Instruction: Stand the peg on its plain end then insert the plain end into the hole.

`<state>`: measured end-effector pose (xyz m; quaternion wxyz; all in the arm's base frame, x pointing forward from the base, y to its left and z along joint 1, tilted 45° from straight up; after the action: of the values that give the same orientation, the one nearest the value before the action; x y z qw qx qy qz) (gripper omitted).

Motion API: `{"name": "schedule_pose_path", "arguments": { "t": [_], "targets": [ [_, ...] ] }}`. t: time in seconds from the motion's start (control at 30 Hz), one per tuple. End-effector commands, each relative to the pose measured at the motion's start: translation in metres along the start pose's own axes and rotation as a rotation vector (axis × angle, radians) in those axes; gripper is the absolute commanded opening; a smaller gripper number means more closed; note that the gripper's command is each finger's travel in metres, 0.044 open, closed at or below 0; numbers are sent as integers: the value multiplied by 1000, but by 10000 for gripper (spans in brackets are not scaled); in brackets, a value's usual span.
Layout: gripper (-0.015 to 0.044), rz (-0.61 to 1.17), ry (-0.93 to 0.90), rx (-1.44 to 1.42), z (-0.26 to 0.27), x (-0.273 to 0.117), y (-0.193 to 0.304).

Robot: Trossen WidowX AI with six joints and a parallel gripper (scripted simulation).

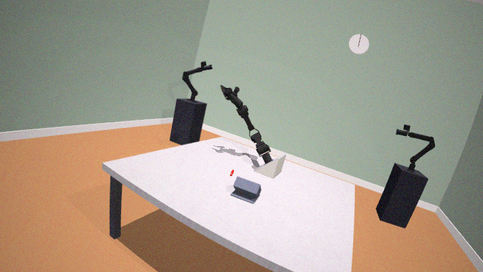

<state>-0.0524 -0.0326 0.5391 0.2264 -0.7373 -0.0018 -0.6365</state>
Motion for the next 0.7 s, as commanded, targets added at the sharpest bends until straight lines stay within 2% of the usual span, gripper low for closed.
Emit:
{"name": "schedule_pose_path", "arguments": {
  "t": [0.0, 0.03, 0.67],
  "targets": [
    [426, 0, -2, 1, 1, 0, 0],
    [440, 1, -9, 2, 2, 0, 0],
    [440, 152, -421, 49, 123, 4, 12]
  ]
}}
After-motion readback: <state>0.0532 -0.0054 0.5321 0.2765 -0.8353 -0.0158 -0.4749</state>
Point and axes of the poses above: the point midway between the two fingers, 35 mm back from their tips, its own x axis out along the fingers, its own z axis across the jaws, y = z × x, the point moved 10 cm from there along -x, back along the fingers, and after that the axes turned 1 degree about -x, right-handed, at the moved point
